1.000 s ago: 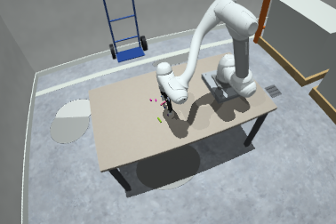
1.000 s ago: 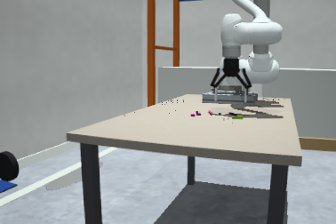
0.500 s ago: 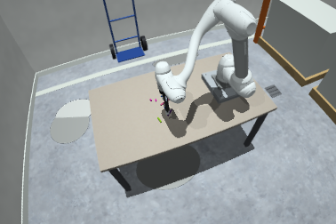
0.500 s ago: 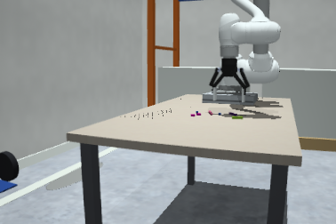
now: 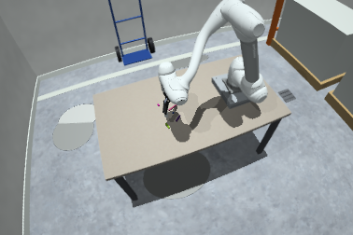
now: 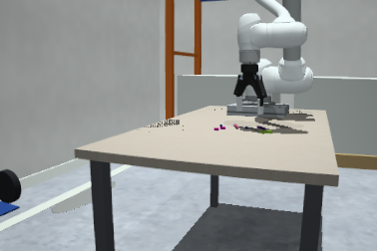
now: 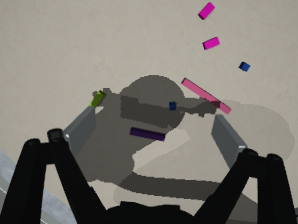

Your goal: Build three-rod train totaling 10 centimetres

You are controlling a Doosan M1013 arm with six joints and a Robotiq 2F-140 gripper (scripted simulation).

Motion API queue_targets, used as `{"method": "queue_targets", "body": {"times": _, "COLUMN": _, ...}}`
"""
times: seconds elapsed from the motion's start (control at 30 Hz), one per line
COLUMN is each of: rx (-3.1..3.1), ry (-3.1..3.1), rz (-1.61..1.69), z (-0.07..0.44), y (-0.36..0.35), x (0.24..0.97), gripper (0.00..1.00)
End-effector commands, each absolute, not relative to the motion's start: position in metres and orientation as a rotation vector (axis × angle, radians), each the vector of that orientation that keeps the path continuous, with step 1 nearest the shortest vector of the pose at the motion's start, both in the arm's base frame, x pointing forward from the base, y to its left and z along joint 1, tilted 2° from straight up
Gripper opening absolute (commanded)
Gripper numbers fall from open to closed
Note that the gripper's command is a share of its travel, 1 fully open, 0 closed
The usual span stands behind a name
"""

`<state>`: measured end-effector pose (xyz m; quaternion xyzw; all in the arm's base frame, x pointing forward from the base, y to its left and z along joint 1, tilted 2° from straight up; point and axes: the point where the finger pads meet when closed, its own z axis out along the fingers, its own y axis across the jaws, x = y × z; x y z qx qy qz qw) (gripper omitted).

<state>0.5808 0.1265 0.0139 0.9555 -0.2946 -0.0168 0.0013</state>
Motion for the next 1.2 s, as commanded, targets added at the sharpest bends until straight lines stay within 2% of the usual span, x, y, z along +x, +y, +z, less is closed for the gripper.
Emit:
{"method": "queue_targets", "body": {"times": 0.0, "rx": 2.899, "ry": -1.166, "rz": -0.045, "z": 0.015, "y": 0.119, "x": 0.587, "gripper": 1.00}}
{"method": "queue_targets", "body": {"times": 0.87, "rx": 2.093, "ry": -2.307, "rz": -0.030, "z": 0.021, "y": 0.071, "x": 0.621, "gripper": 1.00}}
{"method": "queue_targets", "body": {"times": 1.17, "rx": 1.589, "ry": -2.675, "rz": -0.021, "z": 0.024, "y": 0.048, "x": 0.634, "gripper": 1.00}}
